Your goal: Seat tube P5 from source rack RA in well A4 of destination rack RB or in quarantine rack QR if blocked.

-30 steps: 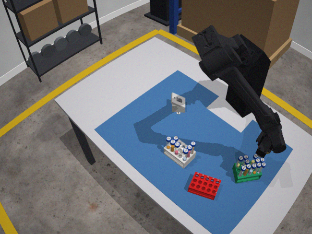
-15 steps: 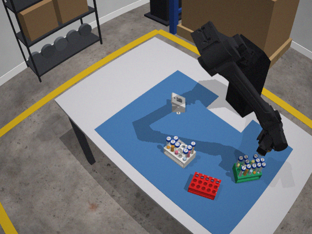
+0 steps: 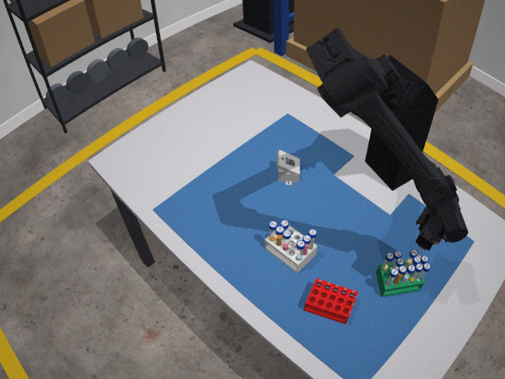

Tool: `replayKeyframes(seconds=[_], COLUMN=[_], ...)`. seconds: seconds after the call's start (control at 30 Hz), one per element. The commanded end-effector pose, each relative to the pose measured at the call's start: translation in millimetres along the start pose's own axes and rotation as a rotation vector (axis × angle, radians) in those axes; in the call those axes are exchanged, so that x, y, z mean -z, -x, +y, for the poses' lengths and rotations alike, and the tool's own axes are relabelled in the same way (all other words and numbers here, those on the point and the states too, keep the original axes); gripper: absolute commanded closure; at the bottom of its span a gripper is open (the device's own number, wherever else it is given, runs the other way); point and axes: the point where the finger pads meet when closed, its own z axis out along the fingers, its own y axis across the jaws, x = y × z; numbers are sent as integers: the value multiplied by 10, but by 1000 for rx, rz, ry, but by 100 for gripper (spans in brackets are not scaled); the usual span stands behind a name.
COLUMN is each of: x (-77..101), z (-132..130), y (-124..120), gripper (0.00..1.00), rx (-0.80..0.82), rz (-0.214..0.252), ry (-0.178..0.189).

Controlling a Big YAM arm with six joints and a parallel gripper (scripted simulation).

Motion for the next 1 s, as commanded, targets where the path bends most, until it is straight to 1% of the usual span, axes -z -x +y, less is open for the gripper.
replayKeyframes(seconds=[0.0,0.17,0.23,0.3,0.47,0.63,0.67,0.7,0.77,0.93,0.97], x=[157,212,208,251,276,330,334,314,322,344,288], z=[62,105,70,92,63,84,83,21,35,21,-39], y=[12,64,83,62,17,39,55,20,24,-26,-77], gripper=[100,100,100,100,100,100,100,100,100,100,100], rx=[-3,-10,-16,-8,-3,-8,-11,-11,-25,-20,-13], rz=[-15,-21,-18,-19,-15,-19,-19,-14,-25,-27,-14], ry=[20,25,19,24,20,24,23,15,28,33,16])
